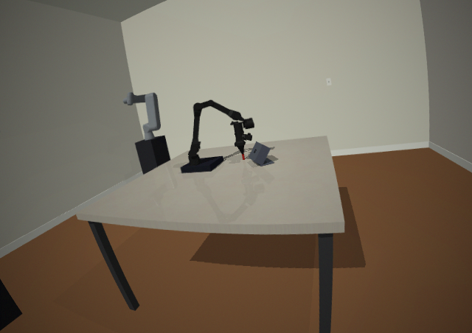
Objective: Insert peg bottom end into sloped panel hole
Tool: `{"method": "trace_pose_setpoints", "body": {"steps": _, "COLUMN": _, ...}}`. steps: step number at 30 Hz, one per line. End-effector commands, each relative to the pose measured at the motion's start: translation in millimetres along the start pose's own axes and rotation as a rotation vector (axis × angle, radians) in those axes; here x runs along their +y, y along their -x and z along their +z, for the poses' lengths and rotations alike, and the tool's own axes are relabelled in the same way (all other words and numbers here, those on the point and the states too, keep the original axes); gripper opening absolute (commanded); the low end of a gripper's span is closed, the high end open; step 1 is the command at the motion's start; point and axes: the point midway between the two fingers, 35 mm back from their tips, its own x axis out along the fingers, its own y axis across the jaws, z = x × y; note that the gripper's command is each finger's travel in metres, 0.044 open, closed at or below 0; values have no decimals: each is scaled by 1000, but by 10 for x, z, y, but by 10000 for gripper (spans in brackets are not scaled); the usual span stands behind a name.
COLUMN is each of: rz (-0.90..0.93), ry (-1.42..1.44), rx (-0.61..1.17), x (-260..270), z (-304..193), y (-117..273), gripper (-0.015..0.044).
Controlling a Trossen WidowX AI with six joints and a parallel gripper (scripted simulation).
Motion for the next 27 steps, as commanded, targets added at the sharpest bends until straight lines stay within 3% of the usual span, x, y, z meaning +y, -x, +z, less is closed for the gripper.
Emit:
{"method": "trace_pose_setpoints", "body": {"steps": 1, "rz": 1, "ry": 0, "rx": -2, "x": 2, "z": 12, "y": 65, "gripper": 0}}
{"method": "trace_pose_setpoints", "body": {"steps": 18, "rz": 5, "ry": -6, "rx": -4, "x": -8, "z": 21, "y": 746, "gripper": 0}}
{"method": "trace_pose_setpoints", "body": {"steps": 27, "rz": 16, "ry": -5, "rx": -9, "x": -43, "z": 25, "y": 793, "gripper": 0}}
